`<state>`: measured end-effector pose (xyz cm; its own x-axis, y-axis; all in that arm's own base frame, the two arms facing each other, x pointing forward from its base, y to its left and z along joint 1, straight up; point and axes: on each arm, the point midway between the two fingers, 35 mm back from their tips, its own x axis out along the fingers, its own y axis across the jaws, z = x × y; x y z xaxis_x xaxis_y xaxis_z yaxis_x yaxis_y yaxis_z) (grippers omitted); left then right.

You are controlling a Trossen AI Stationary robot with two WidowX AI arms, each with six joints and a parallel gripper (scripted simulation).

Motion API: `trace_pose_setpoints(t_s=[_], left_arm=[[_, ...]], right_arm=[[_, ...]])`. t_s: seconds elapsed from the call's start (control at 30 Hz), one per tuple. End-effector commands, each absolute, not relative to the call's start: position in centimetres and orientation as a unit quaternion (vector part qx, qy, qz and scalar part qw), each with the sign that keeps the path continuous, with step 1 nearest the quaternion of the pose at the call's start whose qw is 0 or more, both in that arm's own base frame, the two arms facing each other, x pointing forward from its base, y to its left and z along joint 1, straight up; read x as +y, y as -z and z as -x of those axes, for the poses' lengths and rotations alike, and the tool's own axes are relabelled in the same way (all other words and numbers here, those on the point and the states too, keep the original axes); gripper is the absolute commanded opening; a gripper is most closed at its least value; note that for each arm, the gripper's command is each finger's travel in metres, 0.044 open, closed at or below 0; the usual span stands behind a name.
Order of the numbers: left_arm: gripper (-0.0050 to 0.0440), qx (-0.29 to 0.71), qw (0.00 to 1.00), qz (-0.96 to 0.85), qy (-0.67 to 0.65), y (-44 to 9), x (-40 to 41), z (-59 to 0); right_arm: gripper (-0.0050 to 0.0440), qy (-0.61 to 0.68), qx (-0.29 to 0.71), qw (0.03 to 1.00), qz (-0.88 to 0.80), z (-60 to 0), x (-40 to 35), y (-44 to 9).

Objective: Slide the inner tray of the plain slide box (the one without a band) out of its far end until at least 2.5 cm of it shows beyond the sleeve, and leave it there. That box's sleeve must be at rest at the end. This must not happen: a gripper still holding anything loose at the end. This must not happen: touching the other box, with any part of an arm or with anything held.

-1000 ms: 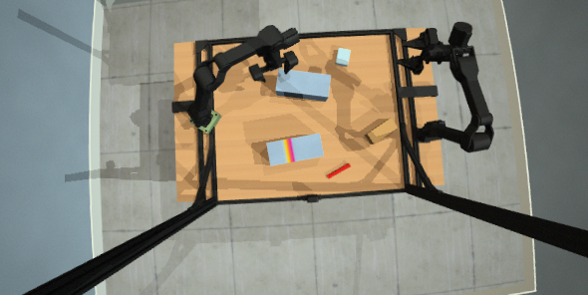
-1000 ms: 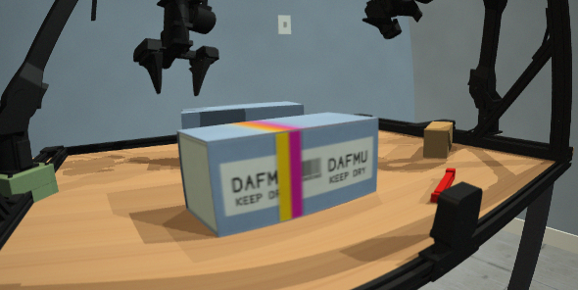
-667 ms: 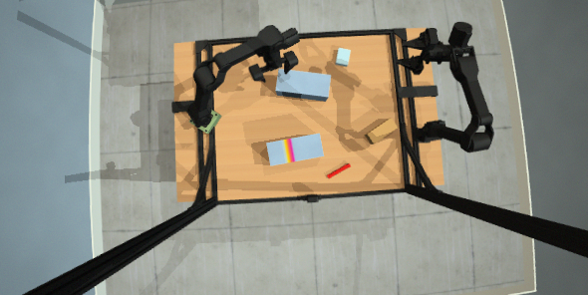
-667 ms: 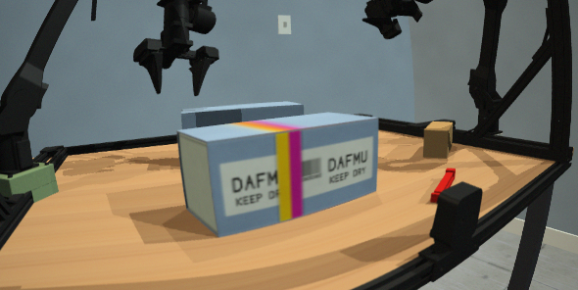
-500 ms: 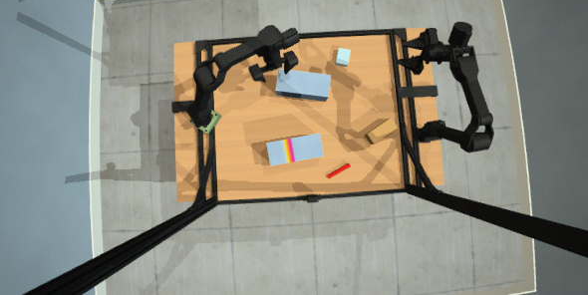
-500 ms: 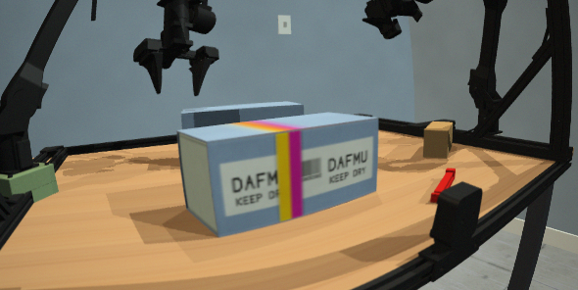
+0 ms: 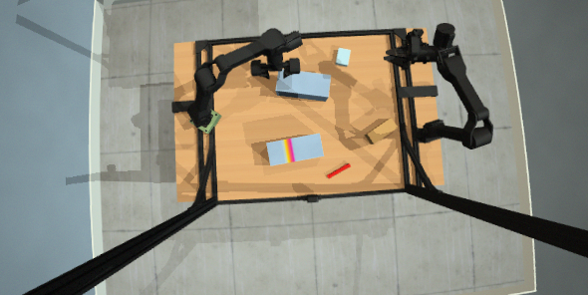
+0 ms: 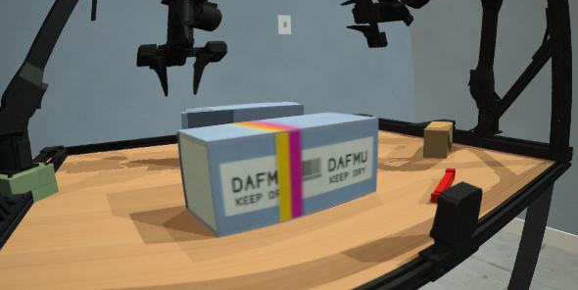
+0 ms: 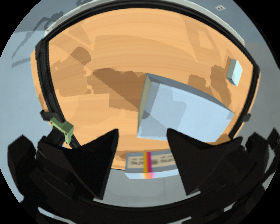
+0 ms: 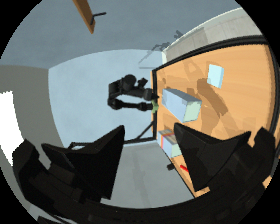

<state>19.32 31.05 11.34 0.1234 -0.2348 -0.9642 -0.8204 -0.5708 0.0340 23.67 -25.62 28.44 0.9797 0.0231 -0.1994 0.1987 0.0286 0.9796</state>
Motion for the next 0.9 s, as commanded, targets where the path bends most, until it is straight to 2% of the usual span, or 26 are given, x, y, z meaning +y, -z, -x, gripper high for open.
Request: trace_pose_setpoints(t_s=[0.0, 0.1, 0.13, 0.3, 0.33, 0.37, 0.4, 0.47, 0.57, 0.67, 0.73, 0.87], left_arm=[[0.0224, 0.416, 0.332, 0.668, -0.521, -11.5, 31.3, -19.7], [0.0224, 0.424, 0.345, 0.66, -0.515, -11.5, 31.3, -19.8], [0.02, 0.444, 0.374, 0.641, -0.502, -11.6, 31.3, -19.9], [0.0152, 0.486, 0.432, 0.597, -0.47, -11.6, 31.4, -20.3], [0.0128, 0.494, 0.444, 0.587, -0.463, -11.6, 31.5, -20.4], [0.0128, 0.502, 0.455, 0.578, -0.456, -11.7, 31.5, -20.5], [0.0104, 0.509, 0.465, 0.568, -0.449, -11.7, 31.5, -20.5], [0.0104, 0.525, 0.487, 0.547, -0.435, -11.7, 31.5, -20.7], [0.0056, 0.547, 0.517, 0.515, -0.412, -11.8, 31.6, -20.9], [0.0056, 0.554, 0.526, 0.504, -0.404, -11.8, 31.6, -21.0], [0.0008, 0.576, 0.556, 0.466, -0.377, -11.8, 31.7, -21.2], [0.0, 0.601, 0.589, 0.417, -0.342, -11.9, 31.8, -21.6]], right_arm=[[0.0224, 0.072, 0.099, 0.752, -0.648, -25.4, -25.7, -26.7], [0.0224, 0.073, 0.103, 0.761, -0.637, -25.8, -25.7, -26.4], [0.02, 0.076, 0.112, 0.781, -0.61, -26.6, -25.6, -25.6], [0.0152, 0.08, 0.132, 0.821, -0.549, -28.4, -25.3, -24.0], [0.0128, 0.081, 0.136, 0.829, -0.536, -28.8, -25.2, -23.7], [0.0128, 0.081, 0.14, 0.837, -0.523, -29.1, -25.1, -23.4], [0.0104, 0.082, 0.144, 0.844, -0.51, -29.5, -25.0, -23.1], [0.0104, 0.082, 0.153, 0.859, -0.482, -30.2, -24.7, -22.4], [0.0056, 0.082, 0.164, 0.878, -0.442, -31.2, -24.4, -21.5], [0.0056, 0.082, 0.168, 0.884, -0.428, -31.6, -24.2, -21.2], [0.0008, 0.08, 0.181, 0.903, -0.381, -32.7, -23.7, -20.2], [0.0, 0.077, 0.196, 0.923, -0.323, -34.0, -23.0, -19.0]])
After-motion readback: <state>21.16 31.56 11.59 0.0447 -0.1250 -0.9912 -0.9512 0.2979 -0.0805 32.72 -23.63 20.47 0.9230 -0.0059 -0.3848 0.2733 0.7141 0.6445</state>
